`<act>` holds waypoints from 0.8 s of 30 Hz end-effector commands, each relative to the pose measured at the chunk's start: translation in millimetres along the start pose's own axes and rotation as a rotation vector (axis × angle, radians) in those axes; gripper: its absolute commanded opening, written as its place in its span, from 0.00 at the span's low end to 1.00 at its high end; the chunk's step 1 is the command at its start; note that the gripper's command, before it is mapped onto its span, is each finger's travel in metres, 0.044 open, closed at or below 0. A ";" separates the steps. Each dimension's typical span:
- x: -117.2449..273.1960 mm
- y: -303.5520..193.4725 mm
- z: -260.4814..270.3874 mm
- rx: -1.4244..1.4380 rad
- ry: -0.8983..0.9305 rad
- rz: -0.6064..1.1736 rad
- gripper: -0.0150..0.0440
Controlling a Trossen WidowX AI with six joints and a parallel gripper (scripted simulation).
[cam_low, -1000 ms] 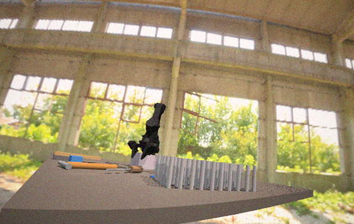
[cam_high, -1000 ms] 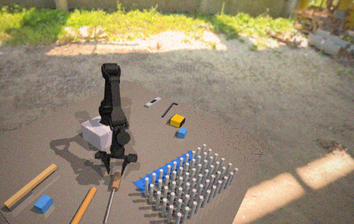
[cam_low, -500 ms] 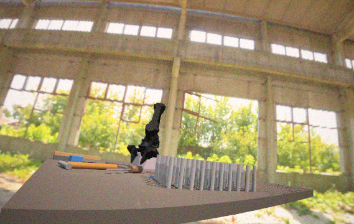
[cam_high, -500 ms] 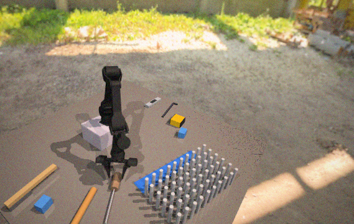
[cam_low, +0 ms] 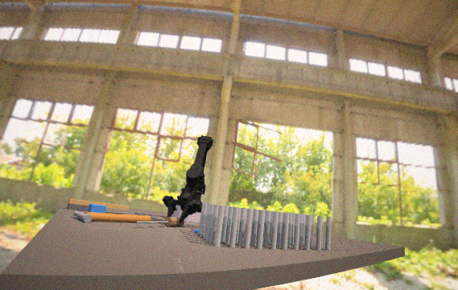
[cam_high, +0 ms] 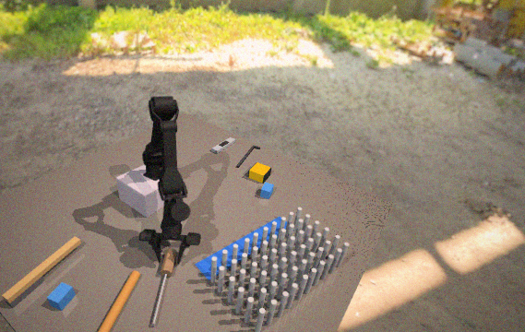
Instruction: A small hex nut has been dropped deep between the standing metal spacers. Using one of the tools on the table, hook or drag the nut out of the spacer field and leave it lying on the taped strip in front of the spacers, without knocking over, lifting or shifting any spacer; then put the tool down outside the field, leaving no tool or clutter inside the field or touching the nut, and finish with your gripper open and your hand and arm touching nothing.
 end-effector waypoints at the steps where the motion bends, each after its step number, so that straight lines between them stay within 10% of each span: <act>1: -5.0 4.4 0.0 -0.004 0.004 0.000 0.73; 8: -11.7 10.3 -0.6 -0.003 0.004 0.000 0.73; 24: 1.1 -6.1 -0.3 -0.002 0.004 0.001 0.25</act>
Point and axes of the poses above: the point midway between the two fingers, 35 mm back from their tips, its own x axis back along the fingers, its own z axis across the jaws, y = z × x, the point moved 1 cm from there along x, back along the fingers, and after that the axes turned 11 degrees about x, right-handed, at the moved point
